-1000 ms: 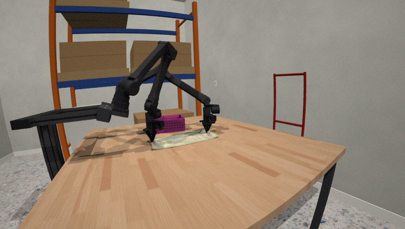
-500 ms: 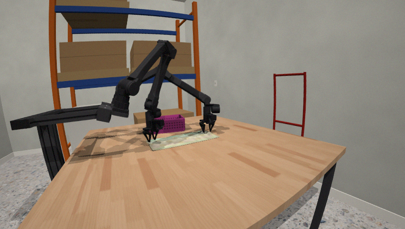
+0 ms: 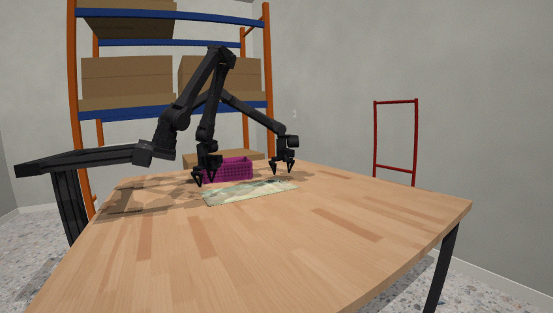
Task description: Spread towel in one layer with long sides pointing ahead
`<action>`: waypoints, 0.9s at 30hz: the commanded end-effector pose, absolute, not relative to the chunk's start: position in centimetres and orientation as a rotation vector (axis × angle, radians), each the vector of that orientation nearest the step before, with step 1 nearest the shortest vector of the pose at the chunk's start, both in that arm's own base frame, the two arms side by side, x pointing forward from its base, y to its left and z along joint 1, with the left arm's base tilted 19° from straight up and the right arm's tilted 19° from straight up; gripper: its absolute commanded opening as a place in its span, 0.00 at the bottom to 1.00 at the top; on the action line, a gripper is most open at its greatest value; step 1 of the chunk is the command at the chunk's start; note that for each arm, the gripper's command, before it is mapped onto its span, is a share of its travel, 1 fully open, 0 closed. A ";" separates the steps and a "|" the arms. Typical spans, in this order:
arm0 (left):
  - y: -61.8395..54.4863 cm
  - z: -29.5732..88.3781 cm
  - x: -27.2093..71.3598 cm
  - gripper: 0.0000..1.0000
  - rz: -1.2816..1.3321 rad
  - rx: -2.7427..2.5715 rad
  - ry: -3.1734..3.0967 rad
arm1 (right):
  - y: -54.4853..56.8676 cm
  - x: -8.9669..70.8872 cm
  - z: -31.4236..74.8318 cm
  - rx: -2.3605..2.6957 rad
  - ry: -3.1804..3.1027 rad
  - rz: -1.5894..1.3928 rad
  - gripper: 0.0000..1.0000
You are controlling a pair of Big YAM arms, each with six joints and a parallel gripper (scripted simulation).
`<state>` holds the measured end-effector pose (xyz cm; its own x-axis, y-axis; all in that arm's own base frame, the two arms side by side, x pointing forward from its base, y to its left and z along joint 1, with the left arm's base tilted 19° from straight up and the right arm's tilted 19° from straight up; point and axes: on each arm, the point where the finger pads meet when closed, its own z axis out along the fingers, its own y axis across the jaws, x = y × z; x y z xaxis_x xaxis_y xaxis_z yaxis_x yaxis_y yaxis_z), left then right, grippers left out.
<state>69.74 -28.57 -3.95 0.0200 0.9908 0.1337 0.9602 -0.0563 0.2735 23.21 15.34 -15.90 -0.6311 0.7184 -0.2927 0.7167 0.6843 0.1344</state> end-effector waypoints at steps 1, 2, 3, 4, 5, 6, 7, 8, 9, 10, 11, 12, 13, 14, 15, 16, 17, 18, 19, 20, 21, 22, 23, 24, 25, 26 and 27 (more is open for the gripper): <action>-30.1 0.0 71.8 1.00 0.471 2.097 2.028 | 16.1 23.8 -15.7 1.142 2.565 0.027 1.00; -30.2 0.0 72.0 1.00 0.473 2.094 2.026 | 16.1 23.9 -15.7 1.142 2.565 0.028 1.00; -30.1 0.0 71.9 1.00 0.472 2.095 2.027 | 16.1 23.9 -15.7 1.142 2.564 0.028 1.00; -29.8 -1.0 71.3 1.00 0.463 2.086 2.056 | 16.1 23.9 -15.8 1.142 2.565 0.028 1.00; -30.0 1.1 71.7 1.00 0.470 2.041 2.052 | 16.1 23.8 -15.8 1.142 2.565 0.026 1.00; -30.0 1.1 71.7 1.00 0.470 2.041 2.052 | 16.1 23.8 -15.8 1.142 2.565 0.026 1.00; -30.0 1.1 71.7 1.00 0.470 2.041 2.052 | 16.1 23.8 -15.8 1.142 2.565 0.026 1.00; -29.8 0.5 71.3 1.00 0.456 2.011 2.083 | 15.9 23.7 -15.8 1.142 2.567 0.022 1.00; -29.7 0.2 71.1 1.00 0.445 1.969 2.111 | 15.9 23.7 -15.8 1.142 2.567 0.022 1.00; -29.1 0.3 71.4 1.00 0.435 1.893 2.148 | 15.9 23.7 -15.8 1.142 2.567 0.021 1.00; -28.6 0.4 71.7 1.00 0.418 1.811 2.181 | 15.9 23.7 -15.8 1.142 2.567 0.021 1.00; -28.6 0.5 71.7 1.00 0.396 1.726 2.205 | 15.9 23.7 -15.9 1.142 2.567 0.021 1.00; -28.6 0.6 71.7 1.00 0.372 1.649 2.221 | 15.9 23.7 -15.9 1.142 2.567 0.021 1.00; -28.6 0.7 71.6 1.00 0.349 1.579 2.232 | 15.9 23.7 -15.9 1.142 2.567 0.021 1.00; -28.6 0.9 71.6 1.00 0.320 1.494 2.243 | 15.9 23.7 -15.9 1.142 2.567 0.021 1.00; -28.6 1.0 71.5 1.00 0.295 1.421 2.249 | 15.9 23.7 -15.9 1.142 2.567 0.021 1.00; -28.6 1.1 71.5 1.00 0.273 1.355 2.255 | 15.9 23.7 -15.9 1.142 2.567 0.021 1.00; -28.5 1.2 71.5 1.00 0.257 1.294 2.259 | 15.9 23.7 -15.9 1.142 2.567 0.021 1.00; -28.5 1.3 71.4 1.00 0.238 1.235 2.261 | 15.9 23.7 -15.9 1.142 2.567 0.021 1.00; -28.8 1.4 71.3 1.00 0.215 1.174 2.261 | 15.9 23.7 -15.9 1.142 2.567 0.021 1.00; -29.6 1.5 70.9 1.00 0.190 1.124 2.255 | 15.9 23.7 -15.9 1.142 2.567 0.021 1.00; -29.6 1.6 70.9 1.00 0.170 1.061 2.255 | 15.9 23.7 -15.9 1.142 2.567 0.021 1.00; -29.6 1.6 70.9 1.00 0.170 1.061 2.255 | 15.9 23.7 -15.9 1.142 2.567 0.021 1.00; -29.6 1.6 70.9 1.00 0.170 1.061 2.255 | 15.9 23.7 -15.9 1.142 2.567 0.021 1.00; -29.6 1.7 70.9 1.00 0.151 1.004 2.256 | 15.9 23.7 -15.9 1.142 2.567 0.021 1.00; -29.6 1.8 70.9 1.00 0.133 0.949 2.254 | 15.9 23.7 -15.9 1.142 2.567 0.021 1.00; -30.7 1.9 70.4 1.00 0.105 0.888 2.241 | 15.9 23.7 -15.9 1.142 2.567 0.021 1.00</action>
